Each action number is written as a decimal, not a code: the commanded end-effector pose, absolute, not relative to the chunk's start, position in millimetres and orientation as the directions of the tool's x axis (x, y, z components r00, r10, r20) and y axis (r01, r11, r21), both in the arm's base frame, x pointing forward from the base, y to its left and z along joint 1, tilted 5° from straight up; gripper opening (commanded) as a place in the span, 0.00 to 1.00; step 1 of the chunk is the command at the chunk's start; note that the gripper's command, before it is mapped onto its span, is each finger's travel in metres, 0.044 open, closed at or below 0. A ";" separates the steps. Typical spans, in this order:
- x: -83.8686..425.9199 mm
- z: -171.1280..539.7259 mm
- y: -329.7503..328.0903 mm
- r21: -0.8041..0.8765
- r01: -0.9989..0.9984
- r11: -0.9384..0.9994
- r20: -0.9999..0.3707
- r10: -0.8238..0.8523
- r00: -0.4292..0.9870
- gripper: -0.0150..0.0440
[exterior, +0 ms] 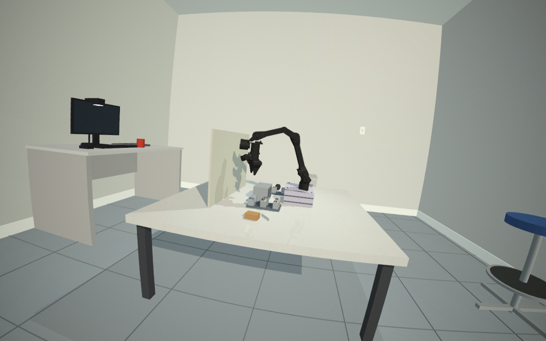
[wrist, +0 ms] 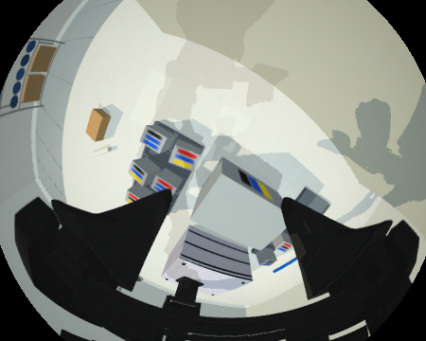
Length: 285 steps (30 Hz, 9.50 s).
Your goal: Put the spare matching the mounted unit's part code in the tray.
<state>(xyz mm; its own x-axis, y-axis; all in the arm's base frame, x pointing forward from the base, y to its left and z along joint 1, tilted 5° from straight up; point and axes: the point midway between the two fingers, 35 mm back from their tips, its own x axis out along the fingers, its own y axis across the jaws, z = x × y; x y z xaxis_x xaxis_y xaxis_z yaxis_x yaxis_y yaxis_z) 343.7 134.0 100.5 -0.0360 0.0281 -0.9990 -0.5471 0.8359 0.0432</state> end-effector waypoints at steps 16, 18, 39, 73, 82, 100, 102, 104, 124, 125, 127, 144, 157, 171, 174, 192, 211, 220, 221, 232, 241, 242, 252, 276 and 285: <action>213.0 58.9 257.2 0.059 -0.997 -0.050 -0.997 0.039 -0.061 0.91; 211.7 45.2 256.2 0.059 -0.997 -0.050 -0.997 0.039 -0.061 0.82; 211.2 10.5 256.0 0.059 -0.997 -0.050 -0.997 0.039 -0.061 0.76; 207.0 -45.5 257.5 0.060 -0.997 -0.050 -0.997 0.039 -0.062 0.76; 205.7 -54.2 257.0 0.060 -0.997 -0.050 -0.997 0.039 -0.062 0.76; 206.4 -53.1 257.2 0.058 -0.997 -0.053 -0.997 0.039 -0.060 0.33; 206.4 -53.1 257.2 0.058 -0.997 -0.053 -0.997 0.039 -0.060 0.25; 206.4 -53.1 257.2 0.058 -0.997 -0.053 -0.997 0.039 -0.060 0.25; 211.0 25.8 254.3 0.059 -0.997 -0.050 -0.997 0.039 -0.061 0.25; 211.0 25.8 254.3 0.059 -0.997 -0.050 -0.997 0.039 -0.061 0.25; 212.8 27.5 257.1 0.051 -0.998 -0.048 -0.997 0.048 -0.053 0.25; 217.2 99.0 255.2 0.059 -0.997 -0.049 -0.997 0.039 -0.060 0.25; 267.7 96.4 212.6 0.052 -0.998 0.024 -0.998 0.047 -0.051 0.25; 317.7 94.2 152.6 0.040 -0.999 0.030 -0.998 0.043 -0.039 0.25; 327.6 93.5 135.5 0.037 -0.998 0.043 -0.999 0.036 -0.036 0.25; 362.6 88.5 29.2 0.029 -0.988 0.152 -1.000 0.014 -0.027 0.25; 371.7 84.9 -94.9 0.041 -0.999 0.015 -0.999 0.006 -0.041 0.25; 361.7 82.7 -151.2 0.049 -0.998 -0.046 -0.999 0.006 -0.050 0.25; 361.4 82.7 -152.3 0.049 -0.998 -0.047 -0.999 0.006 -0.050 0.25; 362.3 74.0 -153.3 0.049 -0.998 -0.047 -0.999 0.006 -0.050 0.25; 363.5 63.5 -154.0 0.049 -0.998 -0.047 -0.999 0.006 -0.050 0.25; 363.6 62.3 -154.1 0.049 -0.998 -0.047 -0.999 0.006 -0.050 0.25; 364.6 50.6 -154.6 0.049 -0.998 -0.047 -0.999 0.006 -0.049 0.25; 365.4 22.8 -155.4 0.049 -0.998 -0.047 -0.999 0.005 -0.049 0.25; 365.2 12.5 -155.5 0.049 -0.998 -0.047 -0.999 0.005 -0.049 0.25</action>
<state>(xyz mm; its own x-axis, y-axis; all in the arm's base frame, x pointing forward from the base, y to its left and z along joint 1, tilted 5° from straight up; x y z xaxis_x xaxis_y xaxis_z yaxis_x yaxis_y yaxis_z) 366.2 -155.3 16.8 -0.0456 0.0062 -0.9989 -0.9980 -0.0441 0.0453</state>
